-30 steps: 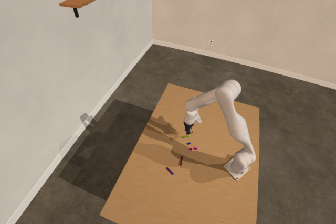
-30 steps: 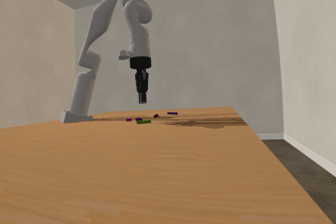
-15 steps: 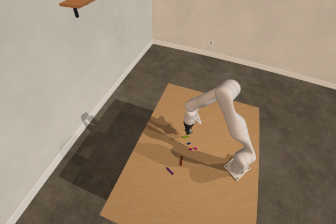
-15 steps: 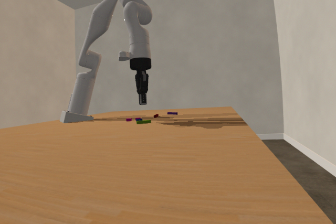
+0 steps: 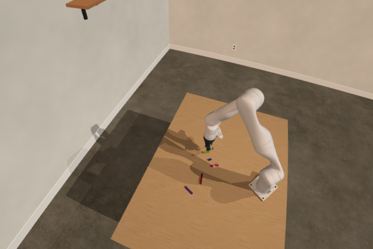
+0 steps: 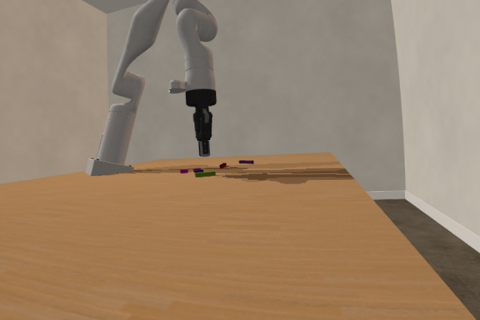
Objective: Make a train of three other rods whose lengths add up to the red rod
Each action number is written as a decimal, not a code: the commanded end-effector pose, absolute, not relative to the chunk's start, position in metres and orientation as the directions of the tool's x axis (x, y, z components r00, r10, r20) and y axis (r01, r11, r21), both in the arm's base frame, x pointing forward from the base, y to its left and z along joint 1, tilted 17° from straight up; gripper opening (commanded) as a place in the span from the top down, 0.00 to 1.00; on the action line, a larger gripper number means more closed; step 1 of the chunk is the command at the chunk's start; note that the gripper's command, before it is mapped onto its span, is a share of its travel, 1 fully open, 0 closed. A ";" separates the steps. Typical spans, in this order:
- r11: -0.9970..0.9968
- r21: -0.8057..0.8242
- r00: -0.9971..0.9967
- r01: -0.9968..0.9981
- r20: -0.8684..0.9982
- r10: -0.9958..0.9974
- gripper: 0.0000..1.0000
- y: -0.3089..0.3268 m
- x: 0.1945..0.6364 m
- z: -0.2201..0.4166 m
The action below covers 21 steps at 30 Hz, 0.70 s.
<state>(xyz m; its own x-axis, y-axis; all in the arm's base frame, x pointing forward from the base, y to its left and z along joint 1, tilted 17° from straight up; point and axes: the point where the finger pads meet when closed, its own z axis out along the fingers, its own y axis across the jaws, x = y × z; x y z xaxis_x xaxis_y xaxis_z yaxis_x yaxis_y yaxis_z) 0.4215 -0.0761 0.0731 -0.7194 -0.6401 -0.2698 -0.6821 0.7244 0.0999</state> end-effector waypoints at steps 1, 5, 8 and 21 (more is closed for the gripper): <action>0.723 0.104 -0.719 -0.683 -0.269 -0.641 0.76 -0.074 0.421 0.068; 0.723 0.104 -0.719 -0.683 -0.269 -0.641 0.76 -0.072 0.422 0.062; 0.723 0.104 -0.719 -0.683 -0.269 -0.641 0.76 -0.071 0.422 0.058; 0.723 0.104 -0.719 -0.683 -0.269 -0.641 0.76 -0.068 0.424 0.046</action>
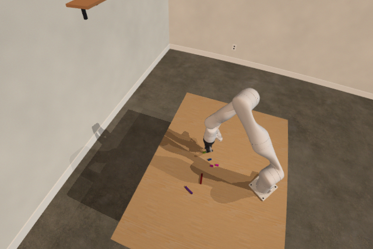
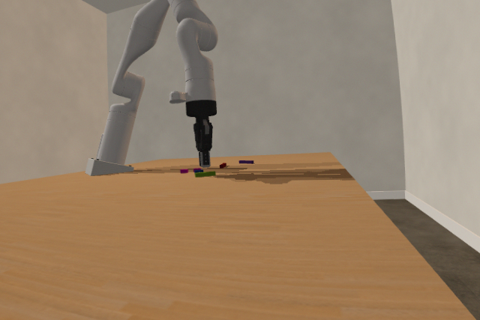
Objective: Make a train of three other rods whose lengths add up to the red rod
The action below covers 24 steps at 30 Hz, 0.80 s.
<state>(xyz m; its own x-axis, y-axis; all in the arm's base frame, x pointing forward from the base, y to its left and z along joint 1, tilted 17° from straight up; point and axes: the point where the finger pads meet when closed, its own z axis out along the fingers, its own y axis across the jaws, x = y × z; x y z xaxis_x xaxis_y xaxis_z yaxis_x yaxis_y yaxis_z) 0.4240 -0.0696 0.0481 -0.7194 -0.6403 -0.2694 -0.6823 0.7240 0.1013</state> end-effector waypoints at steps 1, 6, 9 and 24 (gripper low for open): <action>0.723 0.104 -0.719 -0.683 -0.269 -0.641 0.76 -0.068 0.424 0.045; 0.723 0.104 -0.719 -0.683 -0.269 -0.641 0.76 -0.068 0.424 0.044; 0.723 0.104 -0.719 -0.683 -0.269 -0.641 0.76 -0.068 0.424 0.043; 0.723 0.104 -0.719 -0.683 -0.269 -0.641 0.76 -0.068 0.424 0.043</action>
